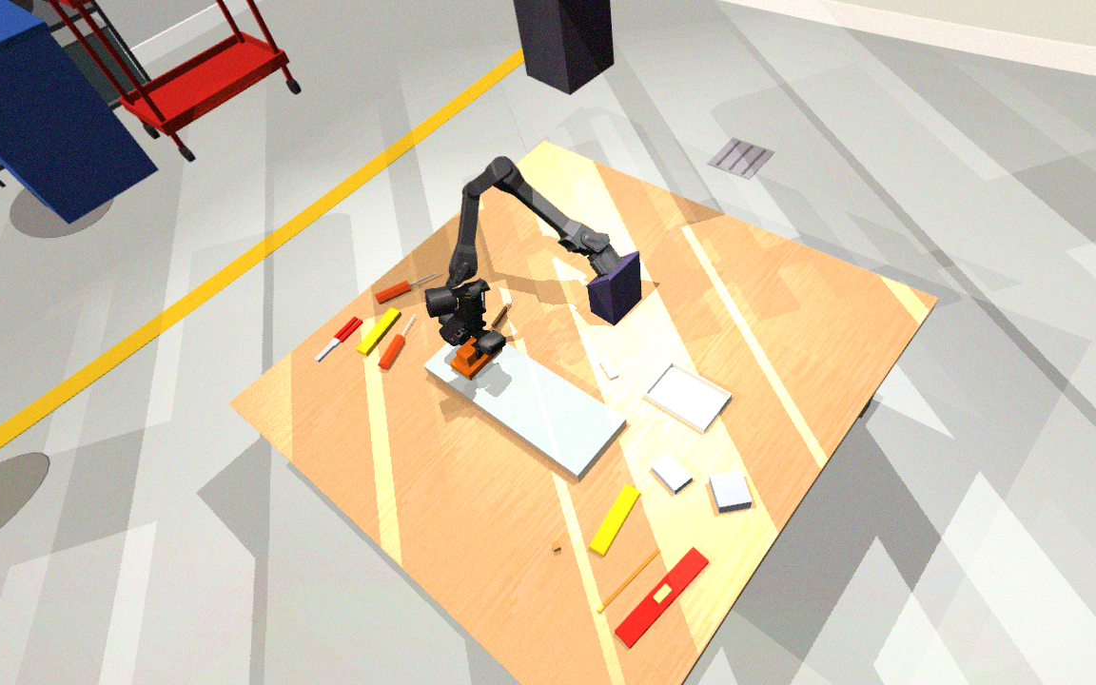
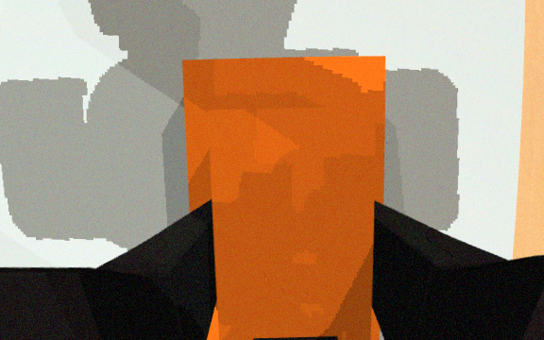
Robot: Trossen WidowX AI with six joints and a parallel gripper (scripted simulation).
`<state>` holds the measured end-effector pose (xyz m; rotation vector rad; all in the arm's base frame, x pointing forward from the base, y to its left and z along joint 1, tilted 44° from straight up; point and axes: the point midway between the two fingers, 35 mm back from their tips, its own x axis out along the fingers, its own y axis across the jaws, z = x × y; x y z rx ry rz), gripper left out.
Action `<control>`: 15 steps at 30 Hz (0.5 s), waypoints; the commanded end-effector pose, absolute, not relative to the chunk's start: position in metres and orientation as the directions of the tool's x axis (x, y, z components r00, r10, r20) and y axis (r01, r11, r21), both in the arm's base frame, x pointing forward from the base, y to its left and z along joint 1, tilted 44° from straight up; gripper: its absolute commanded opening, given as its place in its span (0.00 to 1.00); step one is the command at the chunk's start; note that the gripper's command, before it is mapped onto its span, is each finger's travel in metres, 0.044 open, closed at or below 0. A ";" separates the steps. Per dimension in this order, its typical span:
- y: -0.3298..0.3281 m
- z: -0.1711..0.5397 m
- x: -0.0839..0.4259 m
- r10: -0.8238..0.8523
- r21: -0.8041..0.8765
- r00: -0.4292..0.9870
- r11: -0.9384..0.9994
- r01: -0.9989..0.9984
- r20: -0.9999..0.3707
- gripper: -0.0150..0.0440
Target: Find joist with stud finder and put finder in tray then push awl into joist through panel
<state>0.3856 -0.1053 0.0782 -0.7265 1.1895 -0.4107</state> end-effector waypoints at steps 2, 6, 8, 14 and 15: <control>-0.098 0.069 0.384 -0.642 -0.700 0.336 0.709 -0.080 -0.689 0.25; -0.091 0.063 0.383 -0.642 -0.700 0.336 0.710 -0.081 -0.689 0.25; -0.088 0.060 0.383 -0.642 -0.700 0.336 0.710 -0.081 -0.689 0.25; -0.079 0.051 0.382 -0.641 -0.699 0.336 0.710 -0.081 -0.690 0.25; -0.077 0.049 0.382 -0.641 -0.699 0.336 0.710 -0.081 -0.690 0.25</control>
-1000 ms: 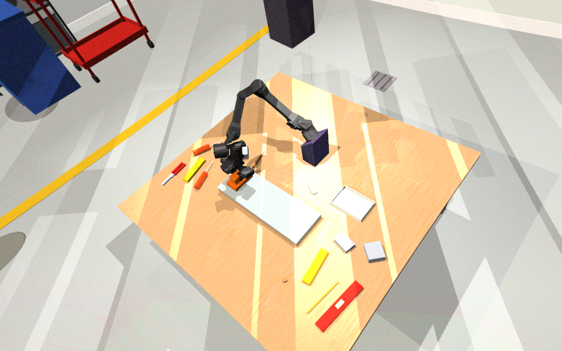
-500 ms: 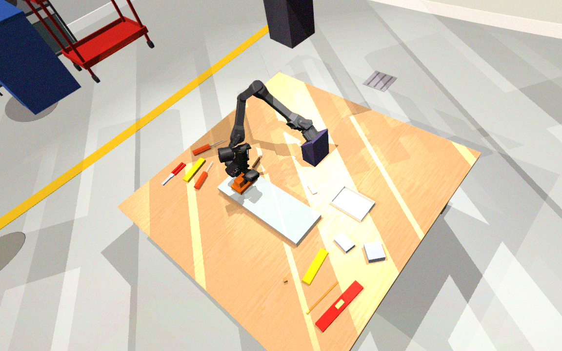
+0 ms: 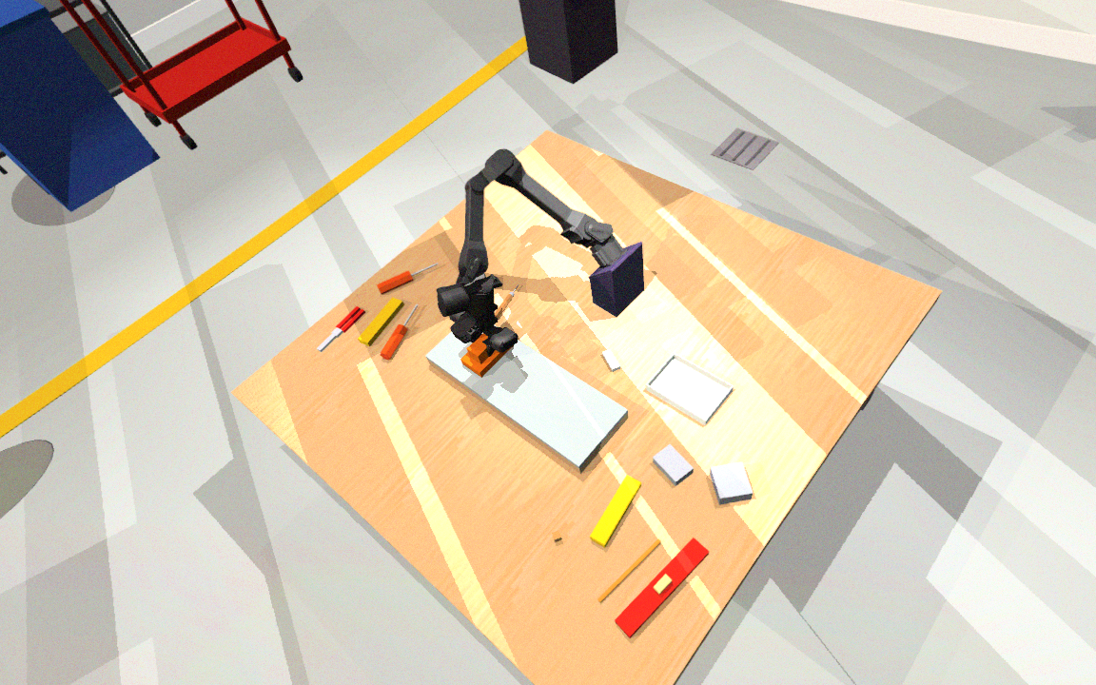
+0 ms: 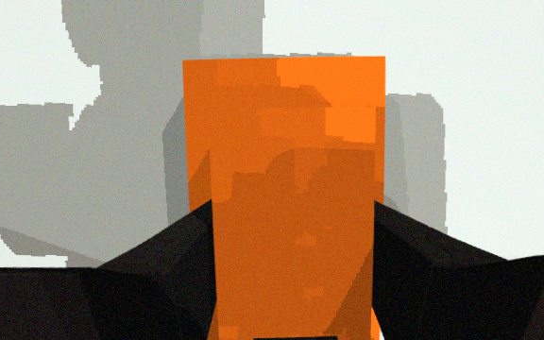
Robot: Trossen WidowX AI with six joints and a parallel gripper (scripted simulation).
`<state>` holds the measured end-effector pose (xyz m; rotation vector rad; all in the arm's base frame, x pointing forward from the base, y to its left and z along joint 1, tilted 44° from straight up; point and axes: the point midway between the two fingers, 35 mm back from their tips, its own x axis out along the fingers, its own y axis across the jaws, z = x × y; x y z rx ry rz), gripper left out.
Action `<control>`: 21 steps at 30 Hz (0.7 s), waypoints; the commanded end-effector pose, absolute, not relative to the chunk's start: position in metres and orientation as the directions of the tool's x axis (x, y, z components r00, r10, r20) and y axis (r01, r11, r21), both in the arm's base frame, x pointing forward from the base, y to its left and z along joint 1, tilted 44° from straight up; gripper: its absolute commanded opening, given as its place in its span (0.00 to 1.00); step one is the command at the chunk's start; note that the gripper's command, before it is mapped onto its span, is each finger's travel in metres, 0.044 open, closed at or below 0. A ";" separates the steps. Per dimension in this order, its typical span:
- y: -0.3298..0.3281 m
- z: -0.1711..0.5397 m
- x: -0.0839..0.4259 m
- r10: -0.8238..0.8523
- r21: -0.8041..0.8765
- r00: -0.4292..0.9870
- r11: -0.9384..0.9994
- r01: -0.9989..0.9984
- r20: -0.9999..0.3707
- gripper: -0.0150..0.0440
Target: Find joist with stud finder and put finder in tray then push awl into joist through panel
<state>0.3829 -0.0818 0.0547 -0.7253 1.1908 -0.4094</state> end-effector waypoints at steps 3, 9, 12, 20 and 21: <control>-0.073 0.044 0.381 -0.641 -0.699 0.336 0.710 -0.081 -0.690 0.25; -0.063 0.035 0.380 -0.641 -0.699 0.336 0.711 -0.081 -0.690 0.25; -0.058 0.031 0.380 -0.641 -0.699 0.336 0.711 -0.081 -0.691 0.25; -0.046 0.018 0.378 -0.640 -0.698 0.336 0.711 -0.081 -0.691 0.25; -0.044 0.017 0.378 -0.640 -0.698 0.336 0.711 -0.081 -0.691 0.25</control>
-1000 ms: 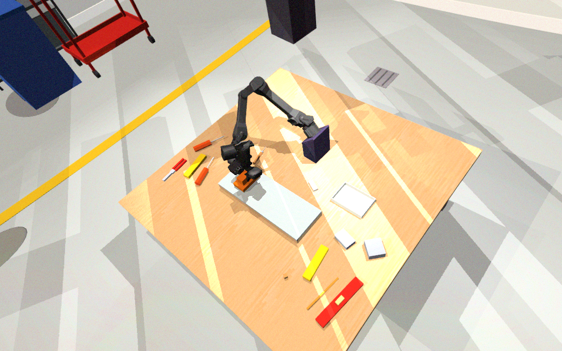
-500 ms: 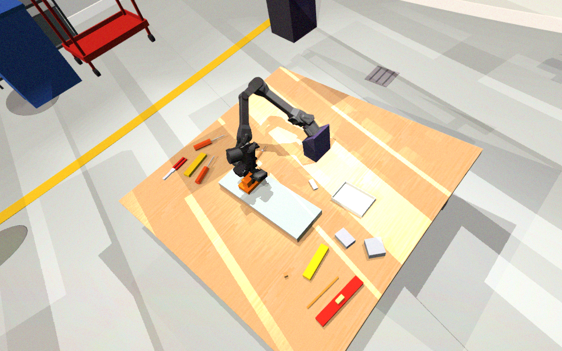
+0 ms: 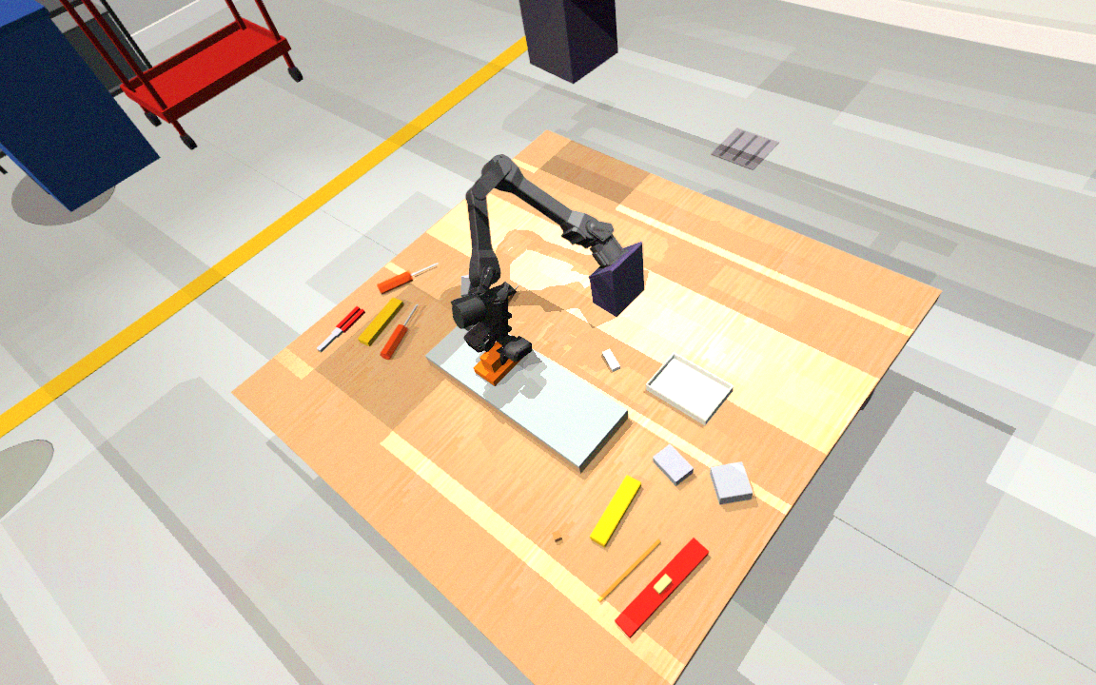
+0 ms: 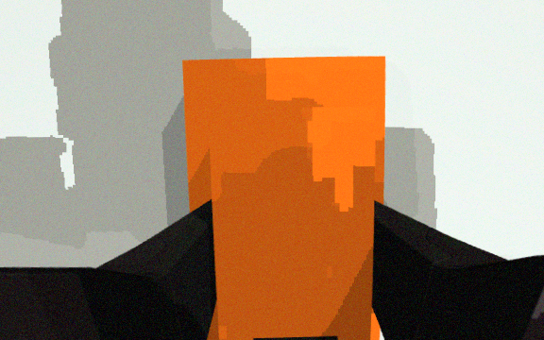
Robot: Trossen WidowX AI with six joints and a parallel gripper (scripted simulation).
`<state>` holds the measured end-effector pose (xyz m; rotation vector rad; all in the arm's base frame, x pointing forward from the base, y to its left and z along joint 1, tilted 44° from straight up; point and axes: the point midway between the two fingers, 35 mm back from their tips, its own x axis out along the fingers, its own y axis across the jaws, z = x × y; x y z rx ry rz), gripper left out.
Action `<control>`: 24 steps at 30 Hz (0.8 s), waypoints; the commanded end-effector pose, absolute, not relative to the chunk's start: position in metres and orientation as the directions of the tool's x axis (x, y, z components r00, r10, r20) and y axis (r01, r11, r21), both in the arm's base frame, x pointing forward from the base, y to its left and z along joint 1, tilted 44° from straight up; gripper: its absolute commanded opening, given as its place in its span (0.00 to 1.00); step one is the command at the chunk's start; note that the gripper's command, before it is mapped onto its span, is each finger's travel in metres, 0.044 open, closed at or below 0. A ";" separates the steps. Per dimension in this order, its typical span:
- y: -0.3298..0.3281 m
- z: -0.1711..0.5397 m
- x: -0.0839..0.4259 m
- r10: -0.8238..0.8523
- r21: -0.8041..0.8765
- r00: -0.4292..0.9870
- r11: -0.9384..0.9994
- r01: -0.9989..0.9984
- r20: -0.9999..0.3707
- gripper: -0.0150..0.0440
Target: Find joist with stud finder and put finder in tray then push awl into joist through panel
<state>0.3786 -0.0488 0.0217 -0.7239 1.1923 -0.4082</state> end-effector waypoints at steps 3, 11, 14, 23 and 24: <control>-0.040 0.012 0.377 -0.640 -0.698 0.335 0.712 -0.081 -0.691 0.25; -0.027 0.000 0.376 -0.639 -0.697 0.335 0.712 -0.081 -0.692 0.25; -0.022 -0.005 0.375 -0.639 -0.697 0.335 0.712 -0.081 -0.692 0.25; -0.008 -0.019 0.374 -0.639 -0.697 0.336 0.713 -0.081 -0.693 0.25; -0.007 -0.020 0.373 -0.639 -0.697 0.336 0.713 -0.081 -0.693 0.25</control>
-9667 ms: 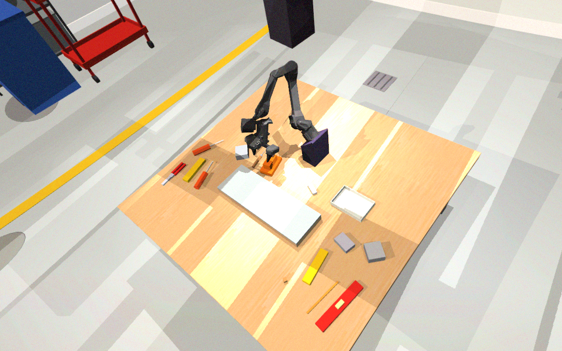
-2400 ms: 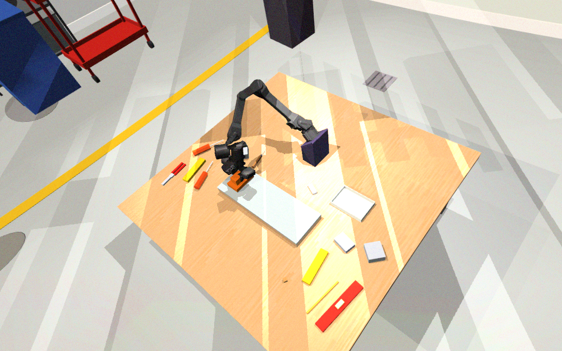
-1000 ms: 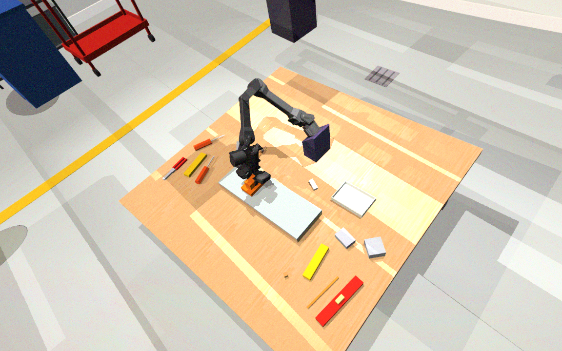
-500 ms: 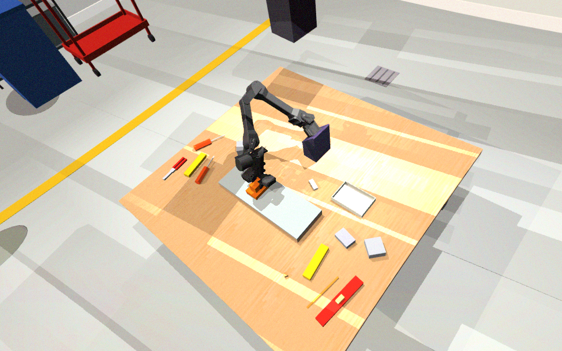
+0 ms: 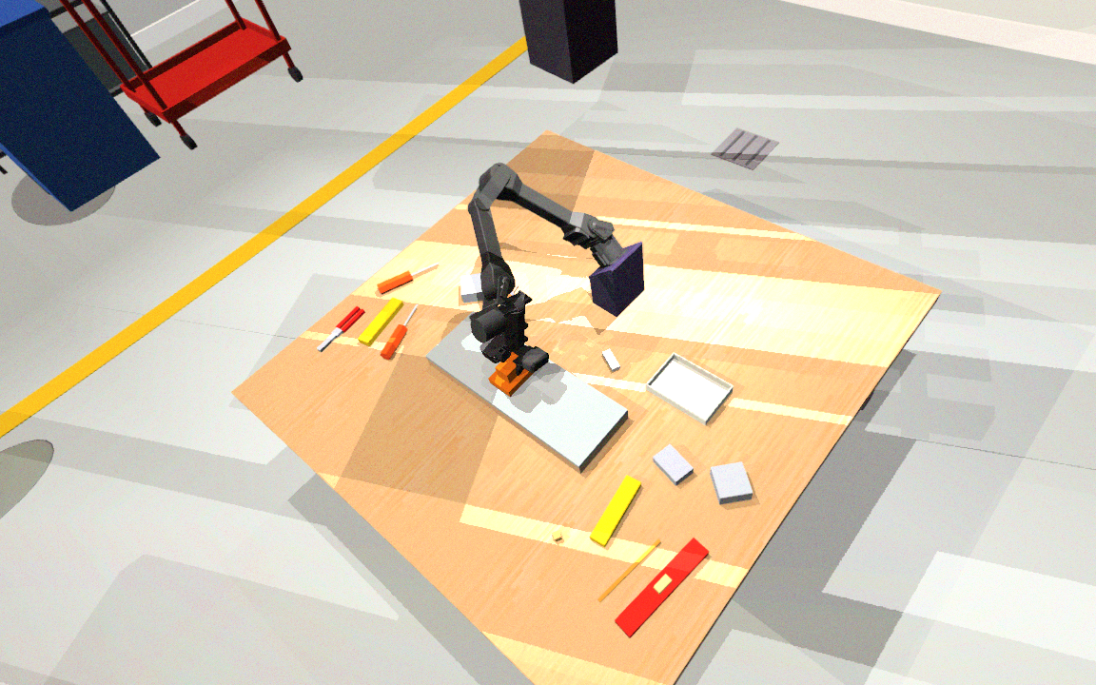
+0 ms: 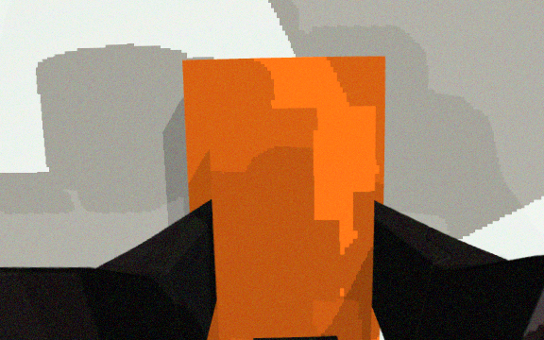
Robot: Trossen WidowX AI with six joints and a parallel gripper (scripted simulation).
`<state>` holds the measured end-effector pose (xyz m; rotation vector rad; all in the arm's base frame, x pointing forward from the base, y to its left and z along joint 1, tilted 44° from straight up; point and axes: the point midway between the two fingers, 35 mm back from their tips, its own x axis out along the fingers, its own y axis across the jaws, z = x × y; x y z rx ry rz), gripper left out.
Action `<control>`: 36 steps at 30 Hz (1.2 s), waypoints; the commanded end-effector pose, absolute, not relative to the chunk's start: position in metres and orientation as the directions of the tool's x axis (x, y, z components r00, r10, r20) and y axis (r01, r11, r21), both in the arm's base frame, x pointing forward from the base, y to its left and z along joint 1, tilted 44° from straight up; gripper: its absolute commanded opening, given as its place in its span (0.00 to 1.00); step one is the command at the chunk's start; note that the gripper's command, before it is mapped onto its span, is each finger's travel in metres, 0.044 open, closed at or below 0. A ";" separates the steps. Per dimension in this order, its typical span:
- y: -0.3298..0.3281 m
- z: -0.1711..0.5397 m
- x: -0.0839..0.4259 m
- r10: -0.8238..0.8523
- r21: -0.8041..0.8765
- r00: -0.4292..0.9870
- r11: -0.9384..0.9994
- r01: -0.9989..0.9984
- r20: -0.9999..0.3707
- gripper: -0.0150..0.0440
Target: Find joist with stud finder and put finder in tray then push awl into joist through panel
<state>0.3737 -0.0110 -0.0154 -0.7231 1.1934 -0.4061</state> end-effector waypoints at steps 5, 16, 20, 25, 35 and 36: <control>0.001 -0.028 0.372 -0.638 -0.696 0.336 0.713 -0.081 -0.693 0.25; 0.019 -0.045 0.370 -0.637 -0.695 0.336 0.714 -0.081 -0.694 0.25; 0.025 -0.051 0.370 -0.637 -0.695 0.336 0.714 -0.081 -0.694 0.25; 0.033 -0.058 0.369 -0.637 -0.695 0.336 0.715 -0.081 -0.694 0.25; 0.049 -0.074 0.367 -0.636 -0.694 0.336 0.715 -0.081 -0.695 0.25; 0.050 -0.075 0.367 -0.636 -0.694 0.336 0.715 -0.081 -0.695 0.25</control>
